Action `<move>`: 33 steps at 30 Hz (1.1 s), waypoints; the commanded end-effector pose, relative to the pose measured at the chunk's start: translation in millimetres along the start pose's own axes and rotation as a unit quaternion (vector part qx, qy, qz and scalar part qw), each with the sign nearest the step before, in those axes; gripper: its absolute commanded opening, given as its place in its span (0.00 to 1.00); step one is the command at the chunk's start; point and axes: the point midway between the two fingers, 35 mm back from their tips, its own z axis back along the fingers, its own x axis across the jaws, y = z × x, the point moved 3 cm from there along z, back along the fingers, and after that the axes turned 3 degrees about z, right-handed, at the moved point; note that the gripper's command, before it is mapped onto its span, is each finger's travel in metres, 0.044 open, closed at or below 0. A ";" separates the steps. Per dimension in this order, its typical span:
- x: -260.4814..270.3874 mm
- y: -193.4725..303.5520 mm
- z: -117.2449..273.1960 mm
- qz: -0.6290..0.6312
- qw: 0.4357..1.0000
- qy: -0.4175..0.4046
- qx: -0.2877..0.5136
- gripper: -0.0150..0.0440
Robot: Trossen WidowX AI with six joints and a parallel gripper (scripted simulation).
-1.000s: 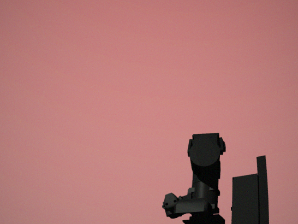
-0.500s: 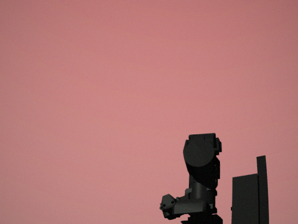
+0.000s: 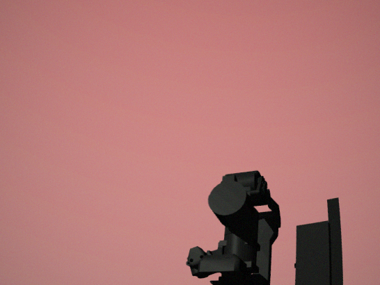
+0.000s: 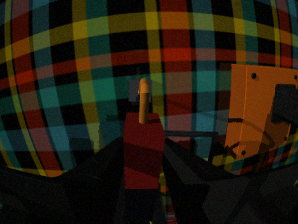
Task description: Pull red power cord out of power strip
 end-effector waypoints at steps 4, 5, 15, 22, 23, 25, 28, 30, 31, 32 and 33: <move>-0.3 0.2 0.0 -0.003 1.000 -0.002 -0.002 0.43; -0.3 0.2 0.0 -0.003 1.000 -0.002 -0.002 0.48; 0.0 -5.2 1.1 -0.003 1.000 -0.002 -0.002 0.92; -3.5 -58.0 12.1 -0.003 1.000 -0.002 -0.005 1.00; -3.9 -59.9 12.5 -0.003 1.000 -0.002 -0.005 1.00; -3.9 -59.9 12.5 -0.003 1.000 -0.002 -0.005 1.00; -3.9 -59.9 12.5 -0.003 1.000 -0.002 -0.005 1.00; -3.9 -59.9 12.5 -0.003 1.000 -0.002 -0.005 1.00; -3.9 -59.9 12.5 -0.003 1.000 -0.002 -0.005 1.00; -3.9 -59.9 12.5 -0.003 1.000 -0.002 -0.005 1.00; -3.9 -59.9 12.5 -0.003 1.000 -0.002 -0.005 1.00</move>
